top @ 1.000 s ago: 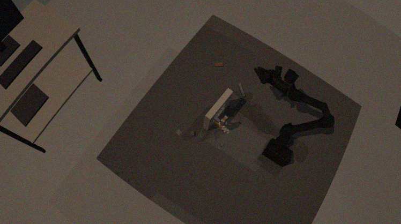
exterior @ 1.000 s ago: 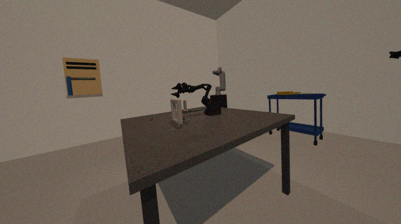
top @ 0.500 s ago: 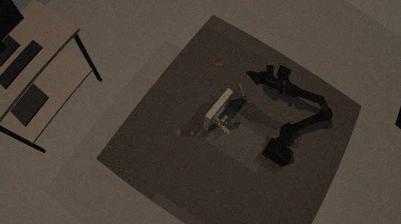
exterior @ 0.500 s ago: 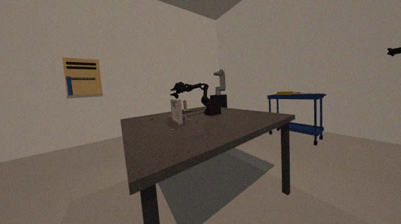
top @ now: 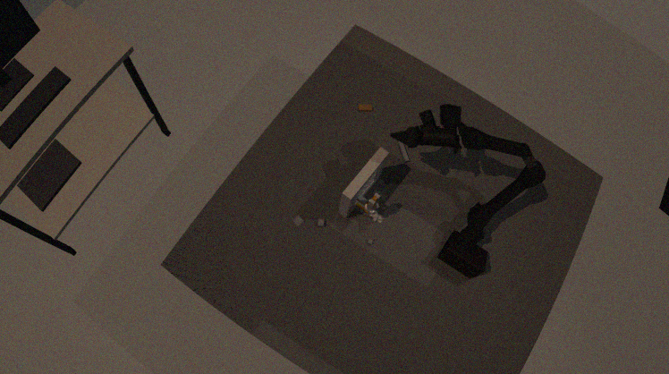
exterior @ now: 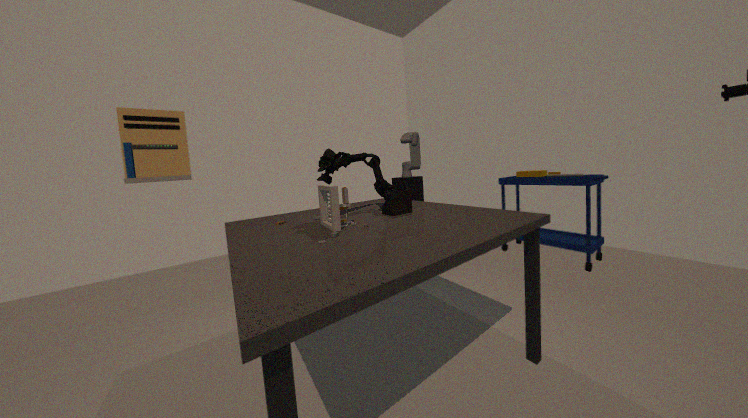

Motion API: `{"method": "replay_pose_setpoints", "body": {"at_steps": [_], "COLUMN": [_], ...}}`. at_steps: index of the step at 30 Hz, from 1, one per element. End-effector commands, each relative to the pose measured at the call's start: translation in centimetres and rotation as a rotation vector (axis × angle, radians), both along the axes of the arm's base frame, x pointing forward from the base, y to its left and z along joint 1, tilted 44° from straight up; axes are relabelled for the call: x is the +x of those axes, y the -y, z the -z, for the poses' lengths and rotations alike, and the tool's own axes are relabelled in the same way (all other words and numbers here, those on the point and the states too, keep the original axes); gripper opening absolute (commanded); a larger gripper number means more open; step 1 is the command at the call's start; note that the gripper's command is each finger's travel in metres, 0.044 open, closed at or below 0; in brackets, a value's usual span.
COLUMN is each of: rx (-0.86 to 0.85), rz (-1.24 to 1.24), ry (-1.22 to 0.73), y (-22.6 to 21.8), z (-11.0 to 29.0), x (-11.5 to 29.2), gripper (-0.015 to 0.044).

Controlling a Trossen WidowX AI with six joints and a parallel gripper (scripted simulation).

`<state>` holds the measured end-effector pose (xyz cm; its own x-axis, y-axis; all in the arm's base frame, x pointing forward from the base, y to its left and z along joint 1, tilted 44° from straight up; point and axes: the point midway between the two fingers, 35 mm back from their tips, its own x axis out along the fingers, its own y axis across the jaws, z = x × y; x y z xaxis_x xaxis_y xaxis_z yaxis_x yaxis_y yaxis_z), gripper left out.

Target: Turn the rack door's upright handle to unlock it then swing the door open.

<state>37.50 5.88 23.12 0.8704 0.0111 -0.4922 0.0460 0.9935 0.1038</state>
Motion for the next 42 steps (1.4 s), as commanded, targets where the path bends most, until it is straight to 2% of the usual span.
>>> {"method": "replay_pose_setpoints", "body": {"at_steps": [1,21,42], "rx": [-0.018,-0.124,-0.404], "rz": [-0.003,0.09,0.23], "ry": [-0.081,-0.461,-0.739], "y": [-1.2,-5.9,-10.0], "z": [1.5,8.0,13.4], "x": [0.5,0.6,-1.9], "gripper": [0.0297,0.0297,0.0297]}}
